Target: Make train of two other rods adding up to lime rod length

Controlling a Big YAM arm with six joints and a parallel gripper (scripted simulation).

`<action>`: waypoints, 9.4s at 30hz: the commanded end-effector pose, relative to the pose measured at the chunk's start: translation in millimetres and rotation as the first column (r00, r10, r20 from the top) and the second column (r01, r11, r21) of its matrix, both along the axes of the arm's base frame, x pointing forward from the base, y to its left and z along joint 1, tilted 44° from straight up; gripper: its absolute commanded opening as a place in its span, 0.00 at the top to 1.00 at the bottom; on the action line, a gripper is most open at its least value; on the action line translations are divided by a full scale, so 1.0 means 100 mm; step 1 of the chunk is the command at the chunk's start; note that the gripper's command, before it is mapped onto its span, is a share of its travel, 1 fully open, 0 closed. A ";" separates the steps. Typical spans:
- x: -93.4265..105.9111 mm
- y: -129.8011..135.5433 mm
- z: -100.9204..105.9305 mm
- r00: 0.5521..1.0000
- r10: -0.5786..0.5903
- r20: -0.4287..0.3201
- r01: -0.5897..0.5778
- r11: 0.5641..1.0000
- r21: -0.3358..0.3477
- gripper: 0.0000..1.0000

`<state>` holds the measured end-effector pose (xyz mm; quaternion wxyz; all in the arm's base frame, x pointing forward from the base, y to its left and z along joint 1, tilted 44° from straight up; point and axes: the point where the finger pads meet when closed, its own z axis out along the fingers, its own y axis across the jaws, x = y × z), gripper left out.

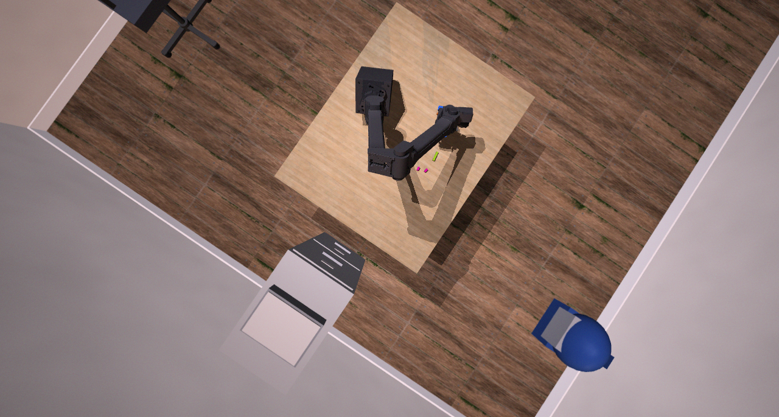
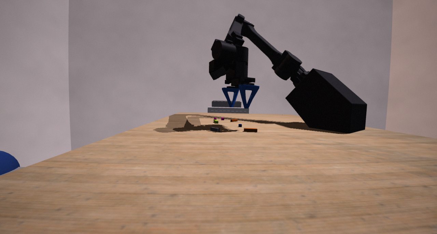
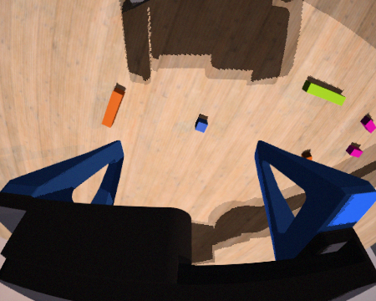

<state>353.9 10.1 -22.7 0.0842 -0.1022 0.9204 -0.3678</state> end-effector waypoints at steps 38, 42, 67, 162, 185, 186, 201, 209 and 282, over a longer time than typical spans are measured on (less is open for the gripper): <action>-0.06 -0.11 0.12 0.929 -0.273 0.251 0.248 0.960 0.128 0.77; -0.06 -0.11 0.12 0.929 -0.273 0.251 0.248 0.960 0.128 0.77; -0.12 -0.18 0.04 0.936 -0.268 0.227 0.248 0.962 0.111 0.77; -0.04 -0.48 -0.30 0.935 -0.266 0.234 0.245 0.962 0.117 0.77; -0.04 -0.41 -0.27 0.934 -0.257 0.247 0.233 0.964 0.125 0.77; -0.04 -0.41 -0.27 0.934 -0.257 0.247 0.233 0.964 0.125 0.77; -0.04 -0.41 -0.27 0.934 -0.257 0.247 0.233 0.964 0.125 0.77; -0.03 -0.41 -0.28 0.934 -0.257 0.247 0.233 0.965 0.125 0.77; 0.03 -0.36 -0.30 0.939 -0.250 0.237 0.227 0.966 0.119 0.77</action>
